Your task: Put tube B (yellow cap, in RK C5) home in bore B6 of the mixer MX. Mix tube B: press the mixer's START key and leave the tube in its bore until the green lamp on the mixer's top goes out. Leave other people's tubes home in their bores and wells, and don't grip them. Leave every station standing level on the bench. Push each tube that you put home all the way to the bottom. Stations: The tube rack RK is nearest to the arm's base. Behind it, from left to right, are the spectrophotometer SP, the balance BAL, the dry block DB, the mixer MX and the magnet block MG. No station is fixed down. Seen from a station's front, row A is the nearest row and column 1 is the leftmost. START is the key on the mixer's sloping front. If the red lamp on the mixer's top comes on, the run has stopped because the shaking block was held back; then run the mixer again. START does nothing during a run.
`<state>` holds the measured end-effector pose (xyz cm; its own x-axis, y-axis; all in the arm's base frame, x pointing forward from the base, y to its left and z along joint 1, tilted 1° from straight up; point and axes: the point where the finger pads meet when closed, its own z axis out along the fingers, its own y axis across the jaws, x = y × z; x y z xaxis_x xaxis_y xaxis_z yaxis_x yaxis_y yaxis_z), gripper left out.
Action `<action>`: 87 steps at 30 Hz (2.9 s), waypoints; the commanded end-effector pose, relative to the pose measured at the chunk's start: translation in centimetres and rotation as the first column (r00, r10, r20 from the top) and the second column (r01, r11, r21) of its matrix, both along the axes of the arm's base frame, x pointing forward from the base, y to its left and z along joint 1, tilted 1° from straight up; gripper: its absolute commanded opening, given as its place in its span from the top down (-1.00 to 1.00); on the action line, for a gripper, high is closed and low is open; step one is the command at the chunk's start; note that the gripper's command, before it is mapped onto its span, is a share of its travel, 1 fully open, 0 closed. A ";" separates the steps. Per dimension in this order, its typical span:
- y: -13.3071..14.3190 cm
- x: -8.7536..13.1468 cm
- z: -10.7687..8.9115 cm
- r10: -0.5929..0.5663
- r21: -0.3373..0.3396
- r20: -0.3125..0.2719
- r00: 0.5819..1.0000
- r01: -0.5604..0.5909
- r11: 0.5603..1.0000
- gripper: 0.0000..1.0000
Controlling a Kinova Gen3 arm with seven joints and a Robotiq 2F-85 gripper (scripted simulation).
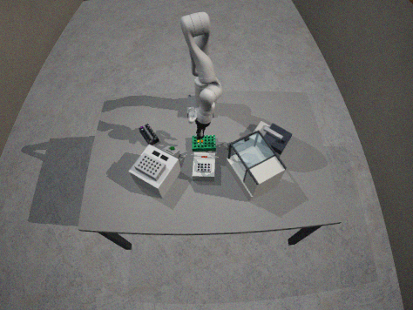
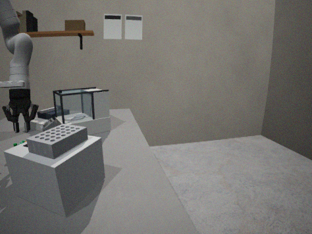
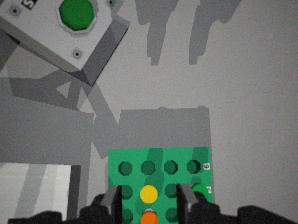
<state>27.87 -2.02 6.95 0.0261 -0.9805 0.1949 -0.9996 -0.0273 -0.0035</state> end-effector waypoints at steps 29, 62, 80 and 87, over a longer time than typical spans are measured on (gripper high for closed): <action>0.0 0.1 -3.0 0.000 0.000 0.001 1.000 0.000 1.000 0.17; 0.0 0.0 -2.9 0.000 -0.001 0.002 1.000 0.000 1.000 0.17; 0.0 0.0 -3.1 0.000 0.000 0.002 1.000 0.000 1.000 0.17; 0.0 0.0 -3.3 0.000 0.000 0.002 1.000 0.000 1.000 0.17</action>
